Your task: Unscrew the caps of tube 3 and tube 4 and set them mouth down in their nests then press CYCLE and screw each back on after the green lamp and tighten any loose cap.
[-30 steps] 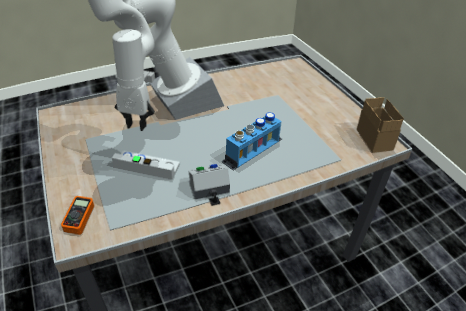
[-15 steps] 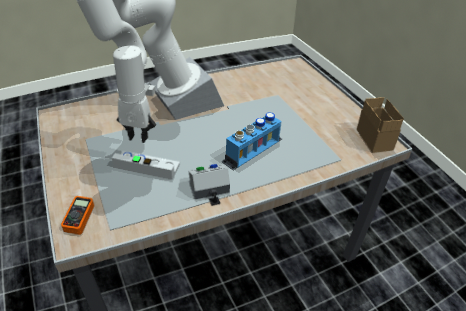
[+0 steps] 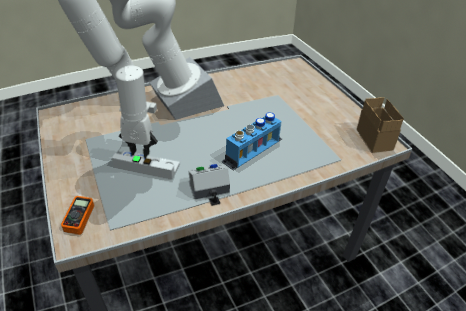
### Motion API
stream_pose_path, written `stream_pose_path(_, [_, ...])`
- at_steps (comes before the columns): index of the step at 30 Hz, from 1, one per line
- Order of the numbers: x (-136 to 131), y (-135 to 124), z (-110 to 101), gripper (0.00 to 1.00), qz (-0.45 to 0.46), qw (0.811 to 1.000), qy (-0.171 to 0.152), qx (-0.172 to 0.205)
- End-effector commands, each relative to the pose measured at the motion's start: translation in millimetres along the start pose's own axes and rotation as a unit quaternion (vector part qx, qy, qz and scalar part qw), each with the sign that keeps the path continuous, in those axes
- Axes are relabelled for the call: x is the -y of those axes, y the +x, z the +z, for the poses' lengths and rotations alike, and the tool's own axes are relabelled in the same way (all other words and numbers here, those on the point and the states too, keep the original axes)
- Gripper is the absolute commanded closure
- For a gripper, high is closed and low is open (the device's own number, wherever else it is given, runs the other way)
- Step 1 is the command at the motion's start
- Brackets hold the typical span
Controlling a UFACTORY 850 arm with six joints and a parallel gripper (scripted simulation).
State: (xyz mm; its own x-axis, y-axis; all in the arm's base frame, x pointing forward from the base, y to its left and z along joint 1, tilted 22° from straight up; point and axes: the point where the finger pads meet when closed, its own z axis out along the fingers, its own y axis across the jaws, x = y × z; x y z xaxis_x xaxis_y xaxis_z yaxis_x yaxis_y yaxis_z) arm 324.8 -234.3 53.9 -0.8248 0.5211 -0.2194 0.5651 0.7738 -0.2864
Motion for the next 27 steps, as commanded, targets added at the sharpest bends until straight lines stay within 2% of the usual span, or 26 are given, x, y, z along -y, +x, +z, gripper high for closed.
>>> stream_pose_path(1, [0.4,-2.4,10.6,0.54,0.002,1.0,-0.004,0.019])
stream_pose_path(27, [0.2,-1.5,18.6,0.54,0.002,1.0,-0.004,0.019])
